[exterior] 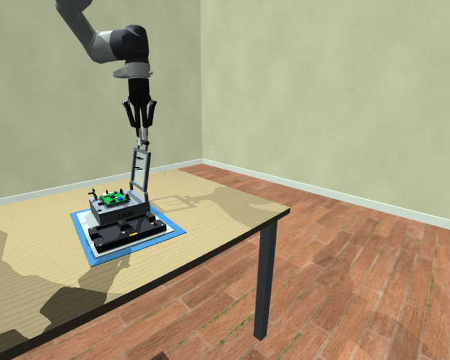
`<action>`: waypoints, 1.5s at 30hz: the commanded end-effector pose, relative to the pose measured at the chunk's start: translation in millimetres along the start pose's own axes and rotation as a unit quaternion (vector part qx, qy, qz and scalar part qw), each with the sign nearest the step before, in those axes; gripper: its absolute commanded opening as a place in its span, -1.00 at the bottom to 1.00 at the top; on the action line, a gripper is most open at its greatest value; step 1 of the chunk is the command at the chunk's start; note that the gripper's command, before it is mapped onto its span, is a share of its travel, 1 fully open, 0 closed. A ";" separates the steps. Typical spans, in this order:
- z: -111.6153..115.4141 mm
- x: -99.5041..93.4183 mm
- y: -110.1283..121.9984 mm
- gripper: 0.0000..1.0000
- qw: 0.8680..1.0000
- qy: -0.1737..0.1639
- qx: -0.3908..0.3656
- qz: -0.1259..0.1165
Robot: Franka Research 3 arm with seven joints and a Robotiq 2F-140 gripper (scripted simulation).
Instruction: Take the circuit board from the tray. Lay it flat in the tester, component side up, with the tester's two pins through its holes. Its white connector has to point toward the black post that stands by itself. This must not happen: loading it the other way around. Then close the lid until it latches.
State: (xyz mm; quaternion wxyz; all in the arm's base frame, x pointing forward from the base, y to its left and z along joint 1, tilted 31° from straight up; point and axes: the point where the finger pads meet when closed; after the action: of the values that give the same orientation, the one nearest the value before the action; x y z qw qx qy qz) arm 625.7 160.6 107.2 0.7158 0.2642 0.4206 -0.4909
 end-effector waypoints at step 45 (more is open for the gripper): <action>-10.6 -2.1 -45.7 -1.00 1.000 -0.002 0.000 -0.006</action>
State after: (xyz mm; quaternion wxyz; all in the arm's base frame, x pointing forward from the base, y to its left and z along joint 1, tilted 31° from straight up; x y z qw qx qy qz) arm 587.0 156.8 108.8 0.7169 0.2645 0.4208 -0.4889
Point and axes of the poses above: the point where the finger pads meet when closed, its own x axis out along the fingers, its own y axis across the jaws, z = x × y, and after that the axes turned 14 degrees about -x, right-handed
